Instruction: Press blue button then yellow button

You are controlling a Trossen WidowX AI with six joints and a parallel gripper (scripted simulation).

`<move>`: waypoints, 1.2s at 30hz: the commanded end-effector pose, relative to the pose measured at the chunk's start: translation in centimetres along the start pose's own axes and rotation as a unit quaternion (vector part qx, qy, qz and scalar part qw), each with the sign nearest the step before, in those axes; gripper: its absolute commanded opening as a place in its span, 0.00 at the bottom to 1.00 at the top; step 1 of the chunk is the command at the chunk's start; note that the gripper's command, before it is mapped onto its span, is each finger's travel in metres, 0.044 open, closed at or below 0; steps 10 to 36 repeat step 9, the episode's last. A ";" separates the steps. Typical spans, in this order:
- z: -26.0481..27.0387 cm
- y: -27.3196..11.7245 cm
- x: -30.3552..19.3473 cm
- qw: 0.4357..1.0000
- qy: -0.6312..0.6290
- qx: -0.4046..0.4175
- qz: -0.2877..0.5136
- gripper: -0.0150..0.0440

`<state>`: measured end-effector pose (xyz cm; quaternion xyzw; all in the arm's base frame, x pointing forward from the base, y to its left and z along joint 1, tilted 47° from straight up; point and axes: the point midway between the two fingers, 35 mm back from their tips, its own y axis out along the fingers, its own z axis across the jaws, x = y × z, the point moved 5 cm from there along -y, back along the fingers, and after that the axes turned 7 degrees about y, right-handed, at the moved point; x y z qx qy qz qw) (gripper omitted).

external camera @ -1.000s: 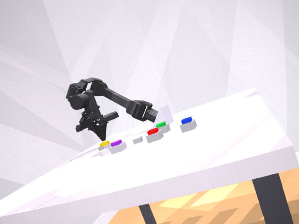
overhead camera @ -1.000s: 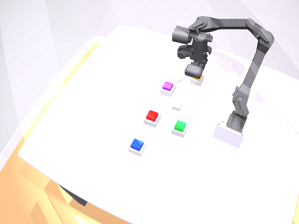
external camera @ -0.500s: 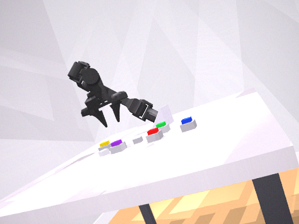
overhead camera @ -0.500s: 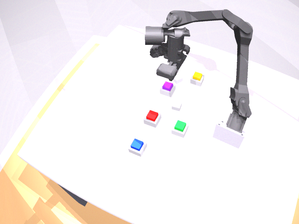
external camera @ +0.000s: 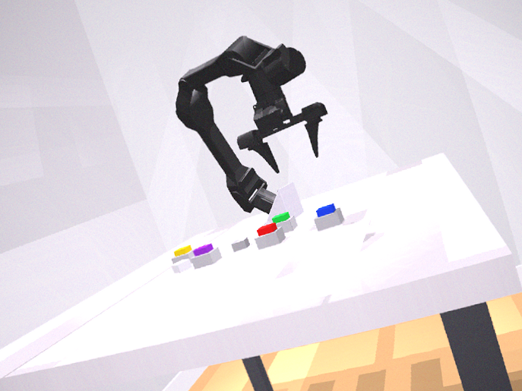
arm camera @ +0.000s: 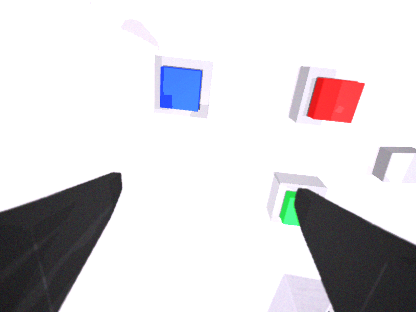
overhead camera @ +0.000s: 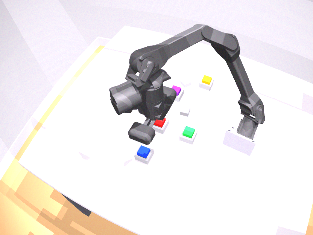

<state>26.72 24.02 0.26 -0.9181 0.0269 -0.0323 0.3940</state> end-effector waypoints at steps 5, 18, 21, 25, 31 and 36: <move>4.3 0.7 -2.9 1.000 0.005 -0.015 0.000 0.93; 4.3 0.7 -2.9 1.000 0.005 -0.015 0.000 0.93; 4.3 0.7 -2.9 1.000 0.005 -0.015 0.000 0.93; 4.3 0.7 -2.9 1.000 0.005 -0.015 0.000 0.93; 4.3 0.7 -2.9 1.000 0.005 -0.015 0.000 0.93; 4.3 0.7 -2.9 1.000 0.005 -0.015 0.000 0.93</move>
